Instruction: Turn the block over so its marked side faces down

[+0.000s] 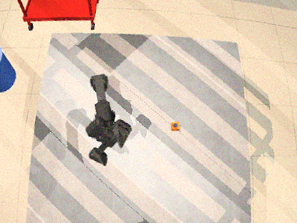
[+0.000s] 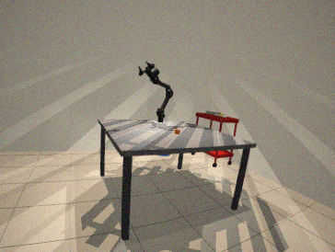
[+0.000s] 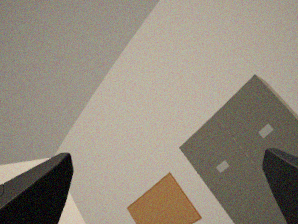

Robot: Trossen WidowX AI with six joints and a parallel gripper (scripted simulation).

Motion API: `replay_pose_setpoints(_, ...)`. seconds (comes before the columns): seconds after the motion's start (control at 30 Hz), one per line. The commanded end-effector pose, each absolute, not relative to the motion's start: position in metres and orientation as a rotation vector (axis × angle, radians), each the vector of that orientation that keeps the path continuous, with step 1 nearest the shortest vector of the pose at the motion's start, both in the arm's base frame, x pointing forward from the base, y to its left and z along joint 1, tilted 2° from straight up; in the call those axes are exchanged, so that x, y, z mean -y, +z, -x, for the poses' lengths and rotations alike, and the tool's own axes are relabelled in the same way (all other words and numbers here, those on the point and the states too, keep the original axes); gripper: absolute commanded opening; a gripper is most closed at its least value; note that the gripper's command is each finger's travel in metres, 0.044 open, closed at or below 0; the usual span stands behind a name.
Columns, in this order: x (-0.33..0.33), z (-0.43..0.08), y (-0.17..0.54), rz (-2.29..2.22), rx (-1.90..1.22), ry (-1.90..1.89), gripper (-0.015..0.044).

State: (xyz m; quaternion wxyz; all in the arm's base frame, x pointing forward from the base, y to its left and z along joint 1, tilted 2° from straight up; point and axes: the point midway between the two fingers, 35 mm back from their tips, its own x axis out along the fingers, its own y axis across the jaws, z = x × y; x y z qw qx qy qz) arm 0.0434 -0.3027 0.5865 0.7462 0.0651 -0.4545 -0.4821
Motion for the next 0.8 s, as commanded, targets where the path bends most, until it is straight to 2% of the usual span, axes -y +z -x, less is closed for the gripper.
replay_pose_setpoints(0.0,0.328,-0.080,0.562,-0.226,0.858,-1.047,0.0440)
replay_pose_setpoints(0.3,0.363,-0.188,0.483,-0.387,0.455,-0.990,0.0440)
replay_pose_setpoints(0.57,0.355,-0.259,0.428,-0.429,0.185,-0.901,0.0440)
replay_pose_setpoints(0.77,0.328,-0.324,0.355,-0.471,-0.136,-0.802,0.0440)
